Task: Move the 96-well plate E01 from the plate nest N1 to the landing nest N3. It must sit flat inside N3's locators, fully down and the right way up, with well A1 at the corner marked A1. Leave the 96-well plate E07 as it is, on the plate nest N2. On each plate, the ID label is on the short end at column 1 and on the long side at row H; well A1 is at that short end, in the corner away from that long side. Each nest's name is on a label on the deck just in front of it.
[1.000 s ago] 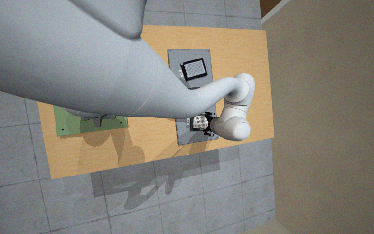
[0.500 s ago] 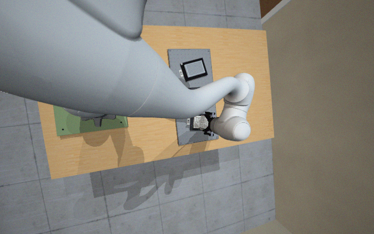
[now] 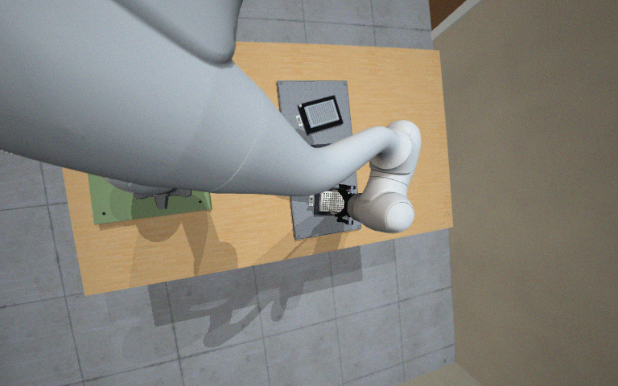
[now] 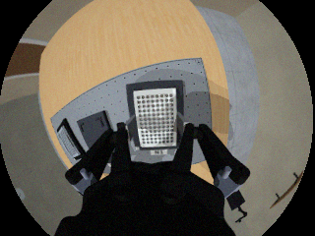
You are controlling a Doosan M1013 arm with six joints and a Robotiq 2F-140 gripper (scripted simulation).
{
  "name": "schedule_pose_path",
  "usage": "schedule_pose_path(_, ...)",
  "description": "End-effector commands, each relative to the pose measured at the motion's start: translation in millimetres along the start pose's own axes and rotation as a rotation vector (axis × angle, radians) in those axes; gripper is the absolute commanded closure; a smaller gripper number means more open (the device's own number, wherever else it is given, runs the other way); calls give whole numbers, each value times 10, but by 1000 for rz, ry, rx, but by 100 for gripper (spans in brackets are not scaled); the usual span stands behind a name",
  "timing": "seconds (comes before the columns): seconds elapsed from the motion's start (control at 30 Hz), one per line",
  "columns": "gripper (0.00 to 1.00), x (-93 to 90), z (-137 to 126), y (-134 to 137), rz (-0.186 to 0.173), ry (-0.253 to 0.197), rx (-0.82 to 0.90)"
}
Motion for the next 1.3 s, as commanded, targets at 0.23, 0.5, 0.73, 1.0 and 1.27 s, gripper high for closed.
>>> schedule_pose_path(0.23,100,-2,-1,0,0,0,0)
schedule_pose_path(0.5,100,-2,-1,0,0,0,0)
schedule_pose_path(0.73,100,31,-1,0,0,0,0)
schedule_pose_path(1.0,100,128,-1,0,0,0,0)
schedule_pose_path(1.27,100,317,-1,0,0,0,0)
Point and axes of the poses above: the point where the finger pads meet when closed, its own x axis back along the fingers, its own y axis across the jaws, z = x × y, the point moved 8 cm from there along x, back along the fingers, and after that the axes turned 15 degrees about x, right-handed, at the moved point
